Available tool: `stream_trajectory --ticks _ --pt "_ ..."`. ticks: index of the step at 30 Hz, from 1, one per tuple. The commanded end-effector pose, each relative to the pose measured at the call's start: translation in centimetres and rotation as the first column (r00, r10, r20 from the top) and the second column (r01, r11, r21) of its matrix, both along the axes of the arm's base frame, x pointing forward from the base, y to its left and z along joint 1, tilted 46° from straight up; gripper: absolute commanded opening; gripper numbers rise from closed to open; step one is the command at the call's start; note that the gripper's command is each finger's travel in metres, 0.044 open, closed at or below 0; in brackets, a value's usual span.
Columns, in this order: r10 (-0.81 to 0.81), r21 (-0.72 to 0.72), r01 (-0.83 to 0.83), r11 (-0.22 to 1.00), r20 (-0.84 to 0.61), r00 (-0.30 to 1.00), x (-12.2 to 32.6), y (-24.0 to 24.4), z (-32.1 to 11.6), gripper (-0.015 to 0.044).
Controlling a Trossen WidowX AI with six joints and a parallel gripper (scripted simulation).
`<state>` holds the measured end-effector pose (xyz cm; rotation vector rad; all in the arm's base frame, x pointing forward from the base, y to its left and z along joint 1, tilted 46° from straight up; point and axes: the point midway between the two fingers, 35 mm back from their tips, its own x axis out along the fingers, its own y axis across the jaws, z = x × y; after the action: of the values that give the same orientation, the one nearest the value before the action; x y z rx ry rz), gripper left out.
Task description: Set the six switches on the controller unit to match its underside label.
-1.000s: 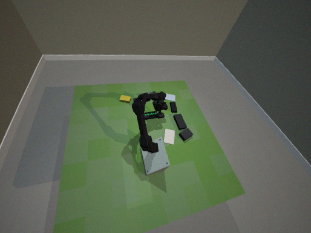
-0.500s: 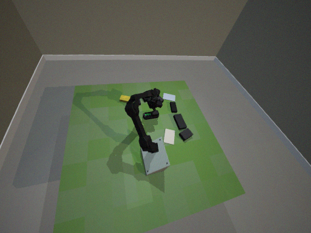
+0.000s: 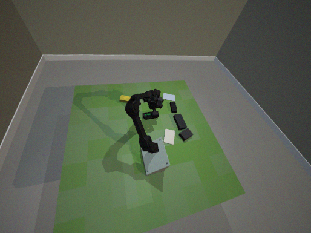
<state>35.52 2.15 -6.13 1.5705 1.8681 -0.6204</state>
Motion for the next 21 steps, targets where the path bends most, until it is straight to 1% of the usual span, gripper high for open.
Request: stream_trajectory --ticks 1,4,9,21 --pt "-0.003 -0.002 0.003 1.000 -0.001 1.000 0.2 -0.8 0.8 0.0440" --pt "0.000 -0.002 0.000 1.000 0.001 1.000 0.5 -3.3 3.3 0.0440" --pt "0.000 -0.002 0.000 1.000 0.001 1.000 0.5 -3.5 3.5 0.0440" --pt "0.000 -0.002 0.000 1.000 0.001 1.000 0.5 -3.5 3.5 0.0125"
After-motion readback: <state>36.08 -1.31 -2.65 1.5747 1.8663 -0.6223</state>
